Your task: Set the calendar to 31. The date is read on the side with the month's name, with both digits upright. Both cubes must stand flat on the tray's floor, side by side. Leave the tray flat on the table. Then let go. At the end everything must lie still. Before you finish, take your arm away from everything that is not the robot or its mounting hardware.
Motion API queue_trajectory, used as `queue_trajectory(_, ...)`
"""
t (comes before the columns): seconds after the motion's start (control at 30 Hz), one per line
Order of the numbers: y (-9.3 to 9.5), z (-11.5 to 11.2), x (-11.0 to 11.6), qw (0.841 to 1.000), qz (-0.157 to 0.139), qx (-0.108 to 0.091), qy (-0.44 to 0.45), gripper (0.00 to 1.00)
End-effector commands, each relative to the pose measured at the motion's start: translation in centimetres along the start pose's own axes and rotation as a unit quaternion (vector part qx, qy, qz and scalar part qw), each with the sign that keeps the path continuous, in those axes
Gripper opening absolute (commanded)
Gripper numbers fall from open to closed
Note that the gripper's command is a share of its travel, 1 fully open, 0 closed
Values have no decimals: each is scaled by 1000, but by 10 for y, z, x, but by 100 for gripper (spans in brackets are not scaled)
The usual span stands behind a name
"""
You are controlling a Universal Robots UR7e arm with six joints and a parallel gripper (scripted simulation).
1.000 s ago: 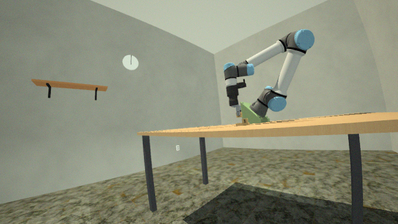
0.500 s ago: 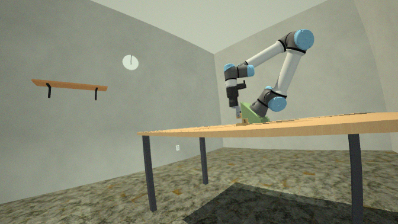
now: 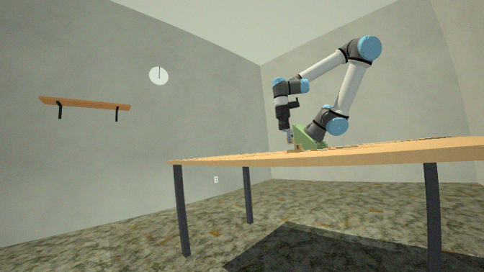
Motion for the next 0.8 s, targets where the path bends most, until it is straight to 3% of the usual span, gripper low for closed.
queue_trajectory(0.0, 1, -1, -1, 1000, 1, 0, 0, 60)
queue_trajectory(0.77, 5, -1, -1, 1000, 2, -1, 1, 60)
Point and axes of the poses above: the point where the finger pads meet when closed, its own y axis out along the fingers, its own z axis across the jaws, x = y × z, the point moved 8 cm from there along -y, back along the fingers, and after that the axes turned 14 degrees about y, right-handed, at the moved point
